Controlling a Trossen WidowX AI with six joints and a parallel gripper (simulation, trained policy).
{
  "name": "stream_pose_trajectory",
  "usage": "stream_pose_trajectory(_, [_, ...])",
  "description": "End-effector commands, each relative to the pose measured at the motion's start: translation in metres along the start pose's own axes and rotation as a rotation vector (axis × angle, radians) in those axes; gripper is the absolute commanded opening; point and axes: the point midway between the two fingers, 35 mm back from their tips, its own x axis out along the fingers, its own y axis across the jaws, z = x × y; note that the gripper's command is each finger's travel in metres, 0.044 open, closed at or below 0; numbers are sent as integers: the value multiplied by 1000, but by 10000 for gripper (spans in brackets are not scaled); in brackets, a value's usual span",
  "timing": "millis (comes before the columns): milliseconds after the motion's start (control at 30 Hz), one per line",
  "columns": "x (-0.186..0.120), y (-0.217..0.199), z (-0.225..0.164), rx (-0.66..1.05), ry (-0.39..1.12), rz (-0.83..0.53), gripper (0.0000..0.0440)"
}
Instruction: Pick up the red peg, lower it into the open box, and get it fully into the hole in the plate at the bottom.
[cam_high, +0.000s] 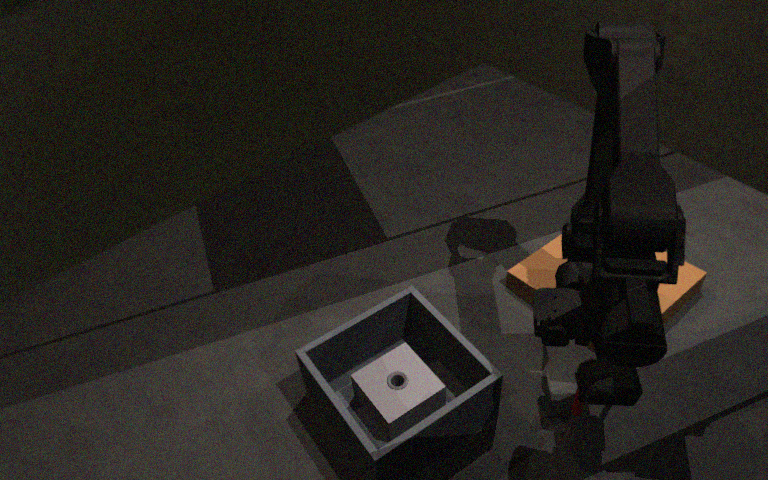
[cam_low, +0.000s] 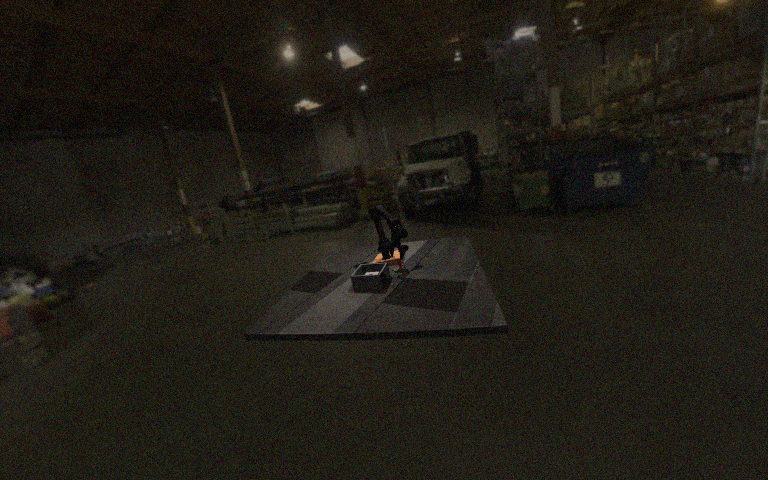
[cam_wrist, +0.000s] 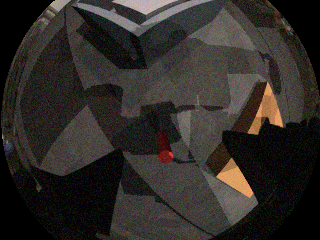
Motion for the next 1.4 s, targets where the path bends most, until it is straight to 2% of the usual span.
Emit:
stream_pose_trajectory(0, [18,3,-6,15,20,-5,440])
stream_pose_trajectory(333, [59,12,-12,32,36,19,429])
stream_pose_trajectory(400, [66,12,-14,31,43,13,390])
stream_pose_trajectory(567, [80,8,-17,36,60,-17,259])
stream_pose_trajectory(900, [88,3,-19,41,81,-87,8])
stream_pose_trajectory(1367, [40,19,13,30,-21,-28,0])
